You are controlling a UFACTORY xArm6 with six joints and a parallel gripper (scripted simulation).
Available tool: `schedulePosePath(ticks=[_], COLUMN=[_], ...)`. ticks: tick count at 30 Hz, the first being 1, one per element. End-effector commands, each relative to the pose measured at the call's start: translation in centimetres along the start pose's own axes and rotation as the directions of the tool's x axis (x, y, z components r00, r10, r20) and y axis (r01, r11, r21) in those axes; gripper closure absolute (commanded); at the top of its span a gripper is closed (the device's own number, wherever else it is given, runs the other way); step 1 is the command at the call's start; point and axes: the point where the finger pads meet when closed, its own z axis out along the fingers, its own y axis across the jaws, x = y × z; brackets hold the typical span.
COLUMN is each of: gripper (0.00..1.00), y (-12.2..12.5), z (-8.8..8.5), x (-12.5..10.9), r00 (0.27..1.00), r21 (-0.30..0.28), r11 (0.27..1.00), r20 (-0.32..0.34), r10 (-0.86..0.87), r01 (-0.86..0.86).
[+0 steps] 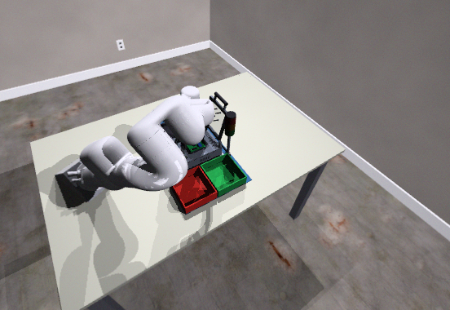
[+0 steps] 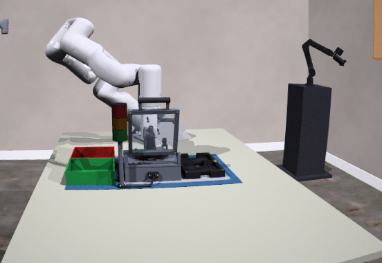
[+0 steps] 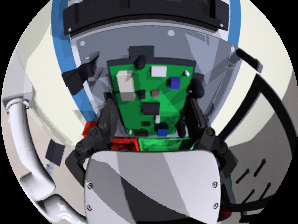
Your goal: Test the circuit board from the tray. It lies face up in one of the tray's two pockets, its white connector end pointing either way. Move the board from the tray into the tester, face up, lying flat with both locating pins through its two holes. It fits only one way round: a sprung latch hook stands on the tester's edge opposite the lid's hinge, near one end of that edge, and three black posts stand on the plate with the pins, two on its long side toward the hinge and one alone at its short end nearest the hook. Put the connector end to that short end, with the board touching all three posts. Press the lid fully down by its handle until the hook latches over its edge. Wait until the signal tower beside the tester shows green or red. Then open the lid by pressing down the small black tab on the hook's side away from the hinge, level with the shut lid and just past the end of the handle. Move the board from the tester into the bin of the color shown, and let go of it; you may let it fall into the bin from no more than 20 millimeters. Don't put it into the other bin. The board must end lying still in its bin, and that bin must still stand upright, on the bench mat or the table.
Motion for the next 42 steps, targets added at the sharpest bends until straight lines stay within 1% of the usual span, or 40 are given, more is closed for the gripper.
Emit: schedulePosePath(ticks=[1,11,14,16,20,24,26,29,41,42], gripper=[0.0,0.0,0.0,0.0,0.0,0.0,0.0,0.0,0.0,0.0], y=[0.1,0.1,0.1,0.1,0.1,0.1,0.1,0.1,0.1,0.1], z=[-0.1,-0.2,-0.6,-1.3,-3.5,-6.6,-6.6,-9.3,-16.6,-16.6], x=[0.0,0.0,0.0,0.0,0.0,0.0,0.0,0.0,0.0,0.0], r00=[1.0,1.0,1.0,1.0,1.0,1.0,1.0,1.0,1.0,1.0], r21=[-0.002,-0.002,-0.002,-0.002,-0.002,-0.002,-0.002,-0.002,-0.002,-0.002], r11=[1.0,1.0,1.0,1.0,1.0,1.0,1.0,1.0,1.0,1.0], r20=[-0.002,-0.002,-0.002,-0.002,-0.002,-0.002,-0.002,-0.001,-0.002,-0.002], r10=[0.001,0.001,0.001,0.001,0.001,0.001,0.001,0.001,0.001,0.001], r01=[-0.001,-0.001,-0.001,-0.001,-0.001,-0.001,-0.001,-0.001,-0.001,-0.001])
